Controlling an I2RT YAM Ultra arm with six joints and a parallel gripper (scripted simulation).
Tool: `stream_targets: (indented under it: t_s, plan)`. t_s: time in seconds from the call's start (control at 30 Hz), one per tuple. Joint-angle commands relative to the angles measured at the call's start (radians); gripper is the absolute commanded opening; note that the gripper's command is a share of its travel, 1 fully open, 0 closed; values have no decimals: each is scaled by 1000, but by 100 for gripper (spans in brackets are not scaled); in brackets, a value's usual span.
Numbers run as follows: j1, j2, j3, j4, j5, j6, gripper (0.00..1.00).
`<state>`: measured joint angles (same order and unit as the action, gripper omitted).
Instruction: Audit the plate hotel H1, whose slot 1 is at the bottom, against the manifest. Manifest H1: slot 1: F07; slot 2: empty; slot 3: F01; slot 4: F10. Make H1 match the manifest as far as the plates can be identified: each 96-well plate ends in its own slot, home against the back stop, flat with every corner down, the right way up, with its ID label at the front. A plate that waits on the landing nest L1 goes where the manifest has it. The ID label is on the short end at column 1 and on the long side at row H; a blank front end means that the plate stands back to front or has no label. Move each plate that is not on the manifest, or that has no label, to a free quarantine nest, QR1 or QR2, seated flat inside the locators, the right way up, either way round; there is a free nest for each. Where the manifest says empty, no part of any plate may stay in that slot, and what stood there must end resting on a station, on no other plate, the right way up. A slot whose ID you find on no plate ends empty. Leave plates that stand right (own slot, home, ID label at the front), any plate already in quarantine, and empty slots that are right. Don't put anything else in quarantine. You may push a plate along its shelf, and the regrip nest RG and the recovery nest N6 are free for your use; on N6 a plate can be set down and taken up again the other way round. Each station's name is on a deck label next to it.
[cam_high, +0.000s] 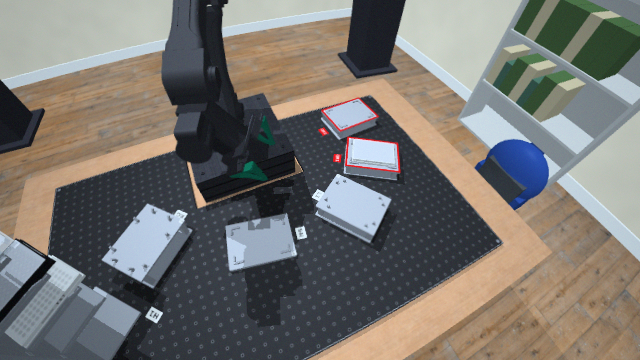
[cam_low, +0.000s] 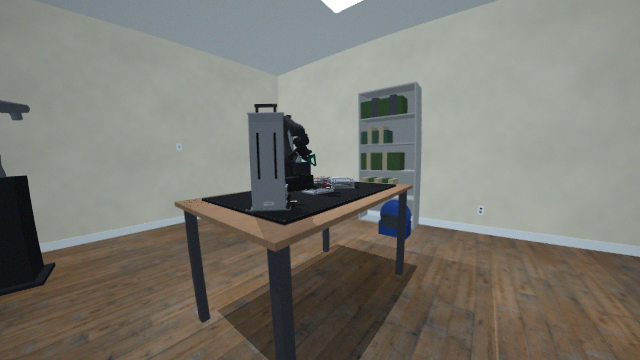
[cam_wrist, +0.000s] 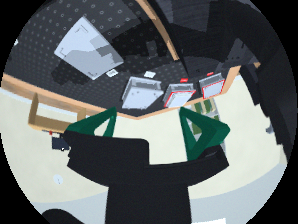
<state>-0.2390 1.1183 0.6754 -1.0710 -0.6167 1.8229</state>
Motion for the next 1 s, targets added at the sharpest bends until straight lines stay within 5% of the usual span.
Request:
stream_targets:
  t_s: [0.0,0.53,0.57,0.97]
  plan:
    - [0,-2,4,1,-1,0,100]
    - [0,-2,4,1,-1,0,100]
    - [2,11,21,-5,6,-25,0]
    - [49,91,147,-50,99,-292,0]
